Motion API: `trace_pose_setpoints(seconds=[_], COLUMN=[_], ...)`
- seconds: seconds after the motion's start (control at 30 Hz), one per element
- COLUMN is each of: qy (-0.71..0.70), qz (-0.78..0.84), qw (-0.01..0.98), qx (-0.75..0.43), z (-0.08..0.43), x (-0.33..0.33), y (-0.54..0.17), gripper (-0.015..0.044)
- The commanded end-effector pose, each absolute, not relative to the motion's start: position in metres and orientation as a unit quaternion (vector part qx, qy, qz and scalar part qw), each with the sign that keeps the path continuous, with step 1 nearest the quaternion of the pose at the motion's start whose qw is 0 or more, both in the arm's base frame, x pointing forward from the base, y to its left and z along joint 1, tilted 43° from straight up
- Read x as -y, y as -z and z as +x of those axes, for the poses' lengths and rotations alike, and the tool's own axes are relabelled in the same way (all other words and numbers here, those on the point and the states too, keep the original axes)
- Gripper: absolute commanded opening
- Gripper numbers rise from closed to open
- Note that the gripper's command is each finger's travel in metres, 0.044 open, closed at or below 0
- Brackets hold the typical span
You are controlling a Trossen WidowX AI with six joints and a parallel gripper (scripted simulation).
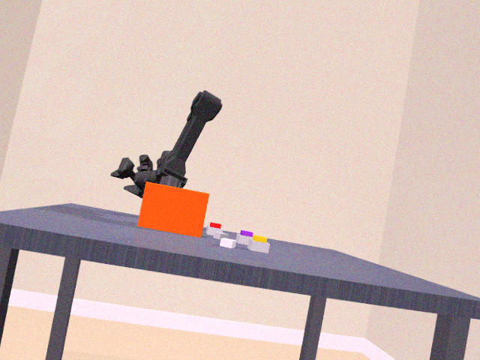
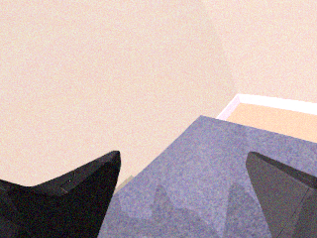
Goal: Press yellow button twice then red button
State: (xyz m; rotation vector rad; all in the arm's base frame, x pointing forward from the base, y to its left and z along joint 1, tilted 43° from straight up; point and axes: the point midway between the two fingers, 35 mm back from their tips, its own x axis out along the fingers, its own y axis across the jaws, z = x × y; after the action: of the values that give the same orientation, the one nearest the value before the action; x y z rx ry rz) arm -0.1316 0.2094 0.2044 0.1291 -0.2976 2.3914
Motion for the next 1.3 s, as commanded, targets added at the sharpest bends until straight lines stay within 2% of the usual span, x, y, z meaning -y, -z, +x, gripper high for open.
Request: trace_pose_setpoints(seconds=[0.0, 0.2, 0.43, 0.67, 0.93, 1.27], qy=[-0.925, -0.896, -0.809, -0.723, -0.557, -0.431], qz=[0.049, 0.002, -0.070, -0.116, -0.144, -0.179], qw=[0.358, 0.435, 0.578, 0.679, 0.816, 0.856], qx=[0.115, 0.091, 0.079, 0.046, -0.051, -0.222], z=[-0.131, -0.096, 0.000, 0.090, 0.230, 0.342], x=[-0.210, -0.248, -0.295, -0.303, -0.259, -0.164], y=[-0.204, -0.199, -0.209, -0.215, -0.218, -0.162], gripper=[0.0400, 0.0400, 0.0400, 0.0400, 0.0400, 0.0400])
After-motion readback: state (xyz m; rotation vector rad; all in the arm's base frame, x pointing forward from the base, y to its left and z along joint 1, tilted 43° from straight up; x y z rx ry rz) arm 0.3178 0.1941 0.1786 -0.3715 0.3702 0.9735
